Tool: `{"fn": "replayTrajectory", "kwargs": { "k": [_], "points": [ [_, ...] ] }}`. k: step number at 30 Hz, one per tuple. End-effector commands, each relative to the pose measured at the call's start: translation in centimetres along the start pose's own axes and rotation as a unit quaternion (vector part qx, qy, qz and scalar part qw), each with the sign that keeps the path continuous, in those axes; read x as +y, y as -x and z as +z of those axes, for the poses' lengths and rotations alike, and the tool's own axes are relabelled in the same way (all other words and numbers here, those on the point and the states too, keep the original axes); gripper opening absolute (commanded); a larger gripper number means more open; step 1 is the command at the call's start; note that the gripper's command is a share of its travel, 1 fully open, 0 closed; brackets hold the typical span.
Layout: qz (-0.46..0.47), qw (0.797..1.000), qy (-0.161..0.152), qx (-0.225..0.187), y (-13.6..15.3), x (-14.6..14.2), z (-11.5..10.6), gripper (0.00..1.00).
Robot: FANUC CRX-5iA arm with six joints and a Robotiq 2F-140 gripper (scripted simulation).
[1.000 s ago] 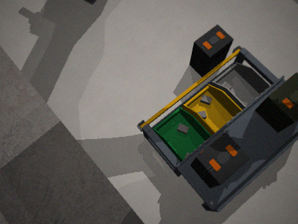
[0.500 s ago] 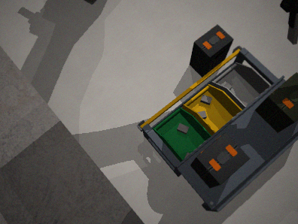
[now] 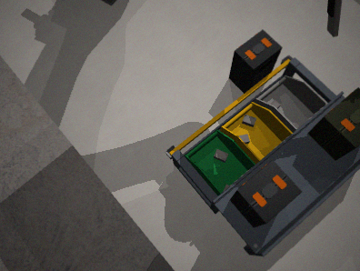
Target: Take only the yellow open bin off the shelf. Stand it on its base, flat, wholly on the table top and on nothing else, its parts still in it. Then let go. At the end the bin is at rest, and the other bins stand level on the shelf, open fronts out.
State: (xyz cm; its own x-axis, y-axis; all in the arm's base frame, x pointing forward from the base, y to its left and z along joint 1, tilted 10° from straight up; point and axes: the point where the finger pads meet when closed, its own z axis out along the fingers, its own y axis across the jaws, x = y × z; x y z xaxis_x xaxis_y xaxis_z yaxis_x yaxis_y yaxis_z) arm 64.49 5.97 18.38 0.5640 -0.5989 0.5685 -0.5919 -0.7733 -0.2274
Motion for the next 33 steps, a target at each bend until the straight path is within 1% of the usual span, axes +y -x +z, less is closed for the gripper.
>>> {"fn": "replayTrajectory", "kwargs": {
  "k": [1,8,13,25,30,33],
  "points": [
    [0.0,1.0,-0.001,0.002,0.4,0.2,-0.4,1.0],
    [0.0,1.0,-0.001,0.002,0.4,0.2,-0.4,1.0],
    [0.0,1.0,-0.001,0.002,4.1,2.6,-2.7,1.0],
    [0.0,1.0,-0.001,0.002,4.1,2.6,-2.7,1.0],
    [0.0,1.0,-0.001,0.002,8.2,5.3,-5.2,1.0],
    [0.0,1.0,-0.001,0.002,8.2,5.3,-5.2,1.0]
  ]
}}
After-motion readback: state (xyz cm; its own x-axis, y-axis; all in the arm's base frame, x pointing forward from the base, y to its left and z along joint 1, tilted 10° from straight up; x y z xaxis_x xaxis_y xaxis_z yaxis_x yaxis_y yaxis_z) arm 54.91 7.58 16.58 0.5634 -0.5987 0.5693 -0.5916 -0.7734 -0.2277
